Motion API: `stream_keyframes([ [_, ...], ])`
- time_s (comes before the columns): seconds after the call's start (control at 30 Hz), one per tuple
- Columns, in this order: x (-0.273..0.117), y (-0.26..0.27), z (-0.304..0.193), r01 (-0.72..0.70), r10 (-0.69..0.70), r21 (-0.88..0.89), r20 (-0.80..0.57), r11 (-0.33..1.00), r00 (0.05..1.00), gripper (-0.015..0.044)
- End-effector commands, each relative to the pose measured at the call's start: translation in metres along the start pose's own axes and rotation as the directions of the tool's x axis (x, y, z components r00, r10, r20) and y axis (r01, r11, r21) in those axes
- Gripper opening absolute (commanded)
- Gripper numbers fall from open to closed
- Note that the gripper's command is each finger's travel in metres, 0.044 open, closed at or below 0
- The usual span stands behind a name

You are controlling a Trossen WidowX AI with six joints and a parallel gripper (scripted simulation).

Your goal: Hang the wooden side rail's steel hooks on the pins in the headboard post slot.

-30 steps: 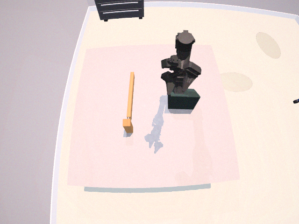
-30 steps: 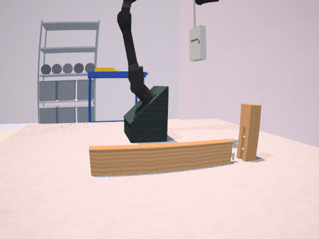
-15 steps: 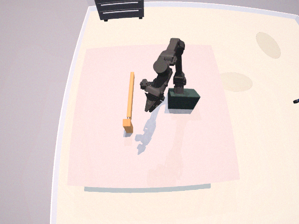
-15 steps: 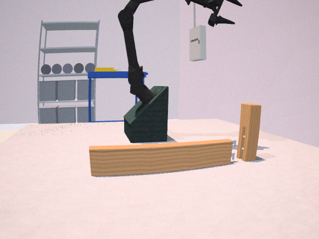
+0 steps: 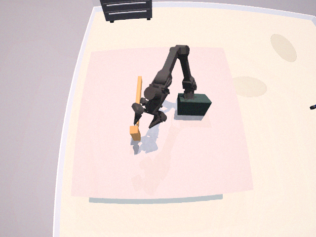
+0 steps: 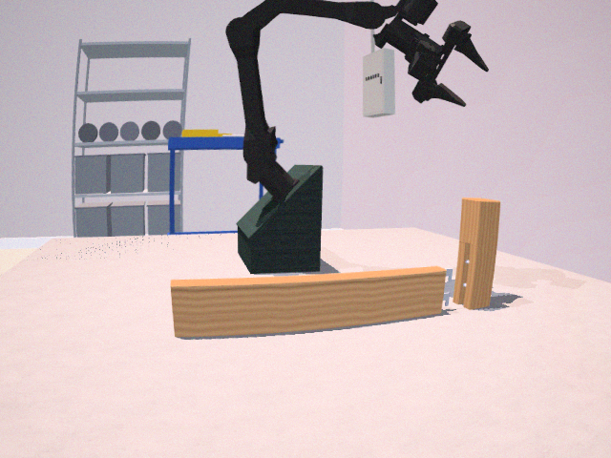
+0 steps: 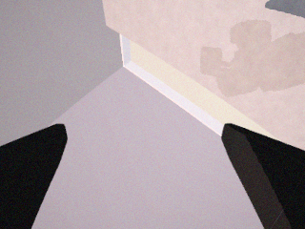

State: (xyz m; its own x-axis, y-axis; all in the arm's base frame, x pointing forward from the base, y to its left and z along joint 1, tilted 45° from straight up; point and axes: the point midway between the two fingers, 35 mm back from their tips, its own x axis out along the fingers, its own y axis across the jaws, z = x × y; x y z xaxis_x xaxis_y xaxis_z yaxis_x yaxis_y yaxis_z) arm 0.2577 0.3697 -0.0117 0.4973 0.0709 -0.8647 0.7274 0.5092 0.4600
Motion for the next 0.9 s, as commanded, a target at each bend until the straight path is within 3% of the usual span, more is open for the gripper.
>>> stream_keyframes([
  [0.0, 0.020, -0.016, 0.027, 0.012, -0.023, 0.159, 0.067, 0.987, 0.998, 0.0440],
  [0.23, 0.052, -0.055, 0.083, -0.023, -0.079, 0.472, 0.195, 0.881, 0.978, 0.0440],
  [0.47, 0.071, -0.101, 0.138, -0.141, -0.140, 0.719, 0.317, 0.681, 0.938, 0.0440],
  [0.73, 0.076, -0.159, 0.193, -0.334, -0.218, 0.858, 0.438, 0.391, 0.872, 0.0440],
  [0.87, 0.076, -0.164, 0.198, -0.351, -0.225, 0.862, 0.447, 0.366, 0.866, 0.0440],
])
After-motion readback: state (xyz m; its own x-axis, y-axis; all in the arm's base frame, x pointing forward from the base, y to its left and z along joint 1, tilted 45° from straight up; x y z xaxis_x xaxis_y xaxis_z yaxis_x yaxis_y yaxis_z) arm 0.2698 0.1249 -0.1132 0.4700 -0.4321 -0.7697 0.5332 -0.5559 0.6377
